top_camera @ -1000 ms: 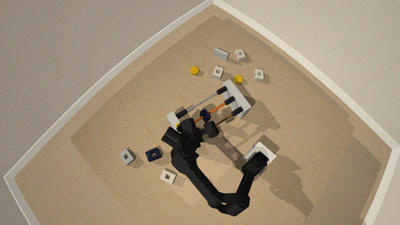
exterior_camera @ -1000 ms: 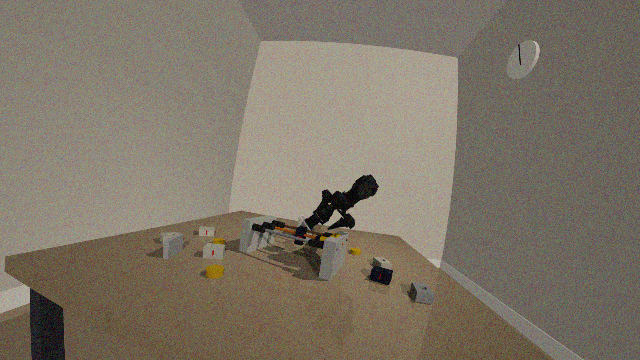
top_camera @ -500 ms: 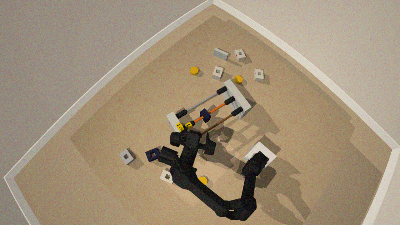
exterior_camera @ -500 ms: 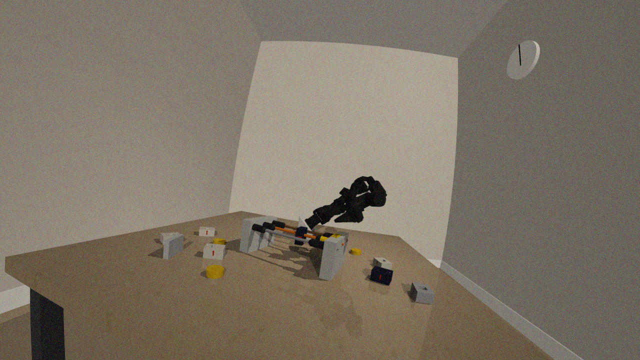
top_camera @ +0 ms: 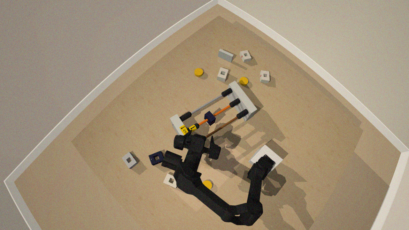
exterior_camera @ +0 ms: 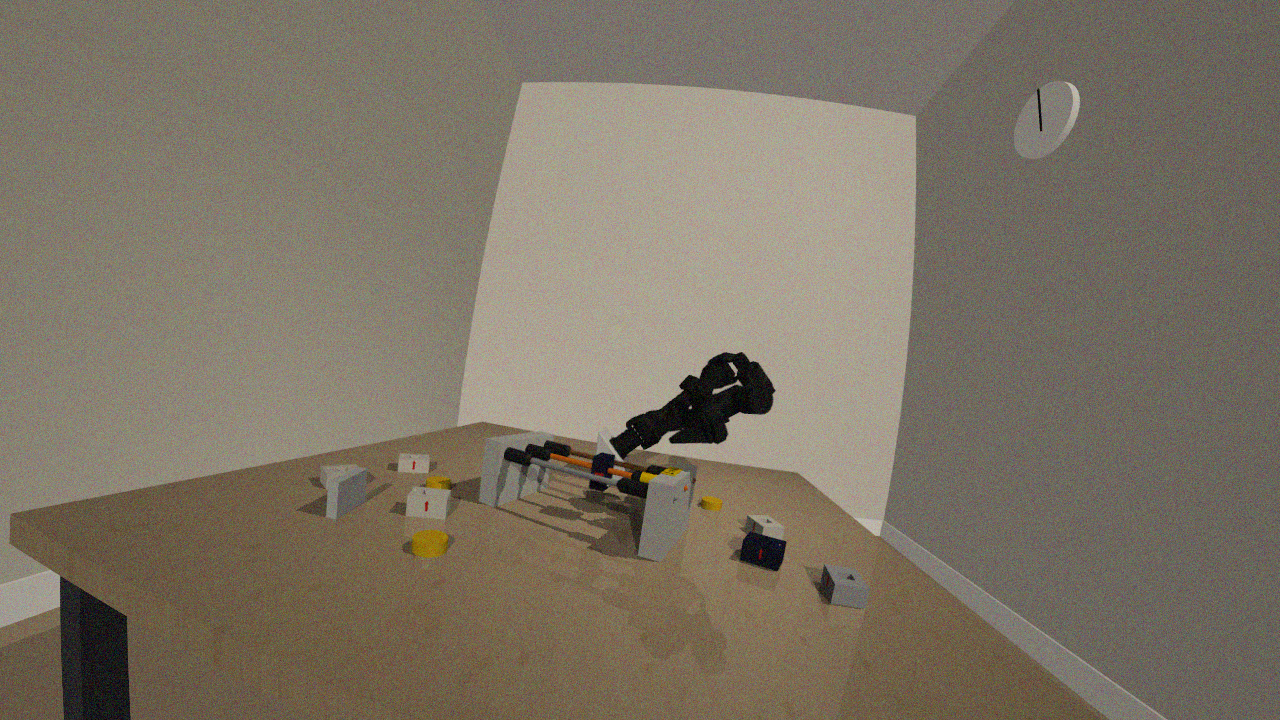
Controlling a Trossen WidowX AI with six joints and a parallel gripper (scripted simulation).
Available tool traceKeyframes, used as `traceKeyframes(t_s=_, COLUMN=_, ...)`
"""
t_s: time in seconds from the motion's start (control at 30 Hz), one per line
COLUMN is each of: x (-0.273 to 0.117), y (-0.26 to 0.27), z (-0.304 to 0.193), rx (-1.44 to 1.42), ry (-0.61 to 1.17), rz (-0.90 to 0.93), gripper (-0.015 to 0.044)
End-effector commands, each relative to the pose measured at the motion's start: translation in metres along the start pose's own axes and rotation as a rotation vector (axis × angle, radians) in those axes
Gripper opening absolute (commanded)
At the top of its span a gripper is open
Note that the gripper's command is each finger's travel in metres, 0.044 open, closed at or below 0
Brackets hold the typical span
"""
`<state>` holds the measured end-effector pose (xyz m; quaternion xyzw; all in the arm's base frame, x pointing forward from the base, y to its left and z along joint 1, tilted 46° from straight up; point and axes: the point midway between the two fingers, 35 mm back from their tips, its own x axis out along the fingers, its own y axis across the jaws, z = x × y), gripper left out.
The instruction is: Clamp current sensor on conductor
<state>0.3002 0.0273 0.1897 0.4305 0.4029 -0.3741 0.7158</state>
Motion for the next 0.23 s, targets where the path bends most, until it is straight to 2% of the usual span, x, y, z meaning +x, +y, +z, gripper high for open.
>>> traceKeyframes(t_s=0.0, x=0.000, y=0.000, z=0.000, rx=-0.006, ry=0.003, rz=0.000, gripper=0.0440)
traceKeyframes(t_s=0.07, x=0.003, y=-0.001, z=0.000, rx=-0.059, ry=0.020, rz=-0.010, gripper=0.0440)
traceKeyframes(t_s=0.17, x=0.016, y=-0.004, z=0.003, rx=-0.286, ry=0.103, rz=-0.040, gripper=0.0440)
traceKeyframes(t_s=0.2, x=0.006, y=-0.001, z=0.000, rx=-0.130, ry=0.043, rz=-0.016, gripper=0.0440)
